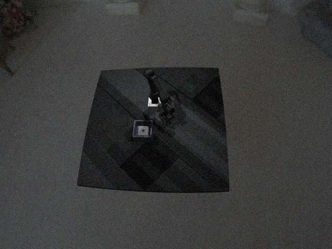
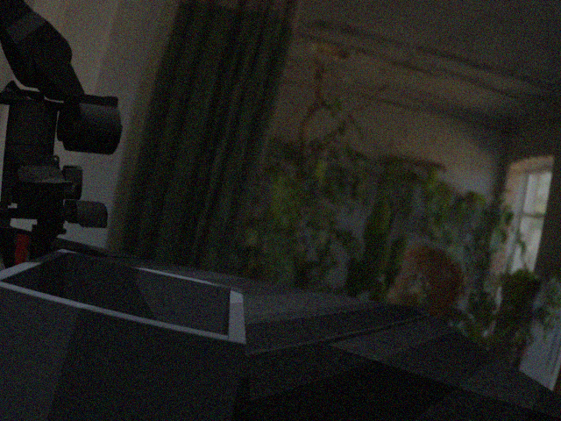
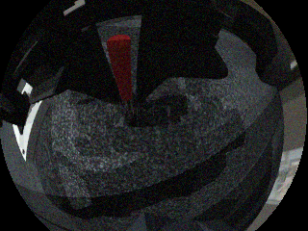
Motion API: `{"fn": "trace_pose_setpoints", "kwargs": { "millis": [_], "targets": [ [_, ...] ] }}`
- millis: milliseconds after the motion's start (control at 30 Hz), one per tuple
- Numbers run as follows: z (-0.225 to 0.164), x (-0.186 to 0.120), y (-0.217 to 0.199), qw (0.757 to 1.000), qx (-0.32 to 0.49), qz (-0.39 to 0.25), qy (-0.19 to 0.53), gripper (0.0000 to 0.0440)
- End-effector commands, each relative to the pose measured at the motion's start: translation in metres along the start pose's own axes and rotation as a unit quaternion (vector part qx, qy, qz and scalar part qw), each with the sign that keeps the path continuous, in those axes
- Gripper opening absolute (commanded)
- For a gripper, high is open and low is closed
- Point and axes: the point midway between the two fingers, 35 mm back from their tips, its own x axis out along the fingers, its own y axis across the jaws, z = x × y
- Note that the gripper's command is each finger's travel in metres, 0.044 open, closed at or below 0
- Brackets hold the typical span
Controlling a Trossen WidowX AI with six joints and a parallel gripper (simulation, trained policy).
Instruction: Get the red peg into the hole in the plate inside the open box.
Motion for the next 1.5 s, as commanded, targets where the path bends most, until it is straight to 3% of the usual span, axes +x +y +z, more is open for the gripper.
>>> {"fn": "trace_pose_setpoints", "kwargs": {
  "millis": [0, 867, 1467],
  "targets": [
    [-0.001, 0.003, -0.003, 1.000, -0.005, -0.010, 0.013, 0.0013],
    [0.081, -0.088, 0.022, 0.993, -0.060, 0.027, -0.098, 0.0000],
    [0.164, -0.102, 0.024, 0.990, -0.008, 0.018, -0.138, 0.0000]
  ]
}}
